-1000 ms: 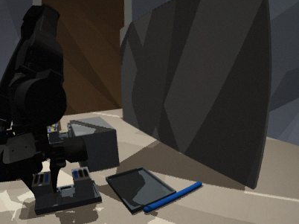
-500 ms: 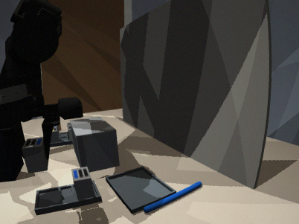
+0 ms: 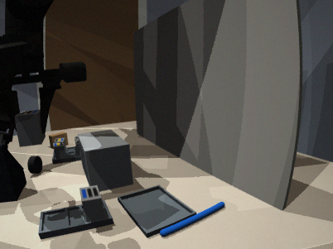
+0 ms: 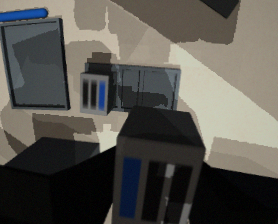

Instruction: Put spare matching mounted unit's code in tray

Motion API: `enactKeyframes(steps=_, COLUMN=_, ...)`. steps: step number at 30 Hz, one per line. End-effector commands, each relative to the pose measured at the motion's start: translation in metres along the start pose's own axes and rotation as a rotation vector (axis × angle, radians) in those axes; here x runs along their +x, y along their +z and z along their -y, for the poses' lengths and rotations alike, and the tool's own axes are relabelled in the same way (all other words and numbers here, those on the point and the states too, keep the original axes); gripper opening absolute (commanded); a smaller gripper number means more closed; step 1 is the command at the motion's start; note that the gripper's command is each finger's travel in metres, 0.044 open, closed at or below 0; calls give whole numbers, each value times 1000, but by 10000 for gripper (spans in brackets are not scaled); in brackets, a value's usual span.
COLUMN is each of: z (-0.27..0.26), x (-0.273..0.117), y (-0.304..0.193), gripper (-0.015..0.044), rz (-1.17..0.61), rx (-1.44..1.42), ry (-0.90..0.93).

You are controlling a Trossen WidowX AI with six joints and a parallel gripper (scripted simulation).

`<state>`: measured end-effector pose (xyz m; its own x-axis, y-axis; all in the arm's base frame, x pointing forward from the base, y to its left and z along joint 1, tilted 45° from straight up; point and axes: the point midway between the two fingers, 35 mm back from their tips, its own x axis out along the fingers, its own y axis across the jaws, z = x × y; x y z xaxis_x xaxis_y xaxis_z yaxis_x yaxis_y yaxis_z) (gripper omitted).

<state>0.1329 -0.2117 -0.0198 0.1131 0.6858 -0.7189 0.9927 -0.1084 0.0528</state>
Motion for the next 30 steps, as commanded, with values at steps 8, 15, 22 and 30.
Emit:
enactKeyframes(steps=8, z=-26, x=-11, y=9, gripper=0, rz=9, rx=-13, ry=0)
enactKeyframes(steps=15, z=-55, x=-16, y=17, gripper=0, rz=15, rx=-9, ry=4)
enactKeyframes(steps=22, z=-84, x=-18, y=22, gripper=0, rz=16, rx=-1, ry=8)
enactKeyframes(steps=30, z=-117, x=-18, y=24, gripper=0, rz=14, rx=7, ry=12)
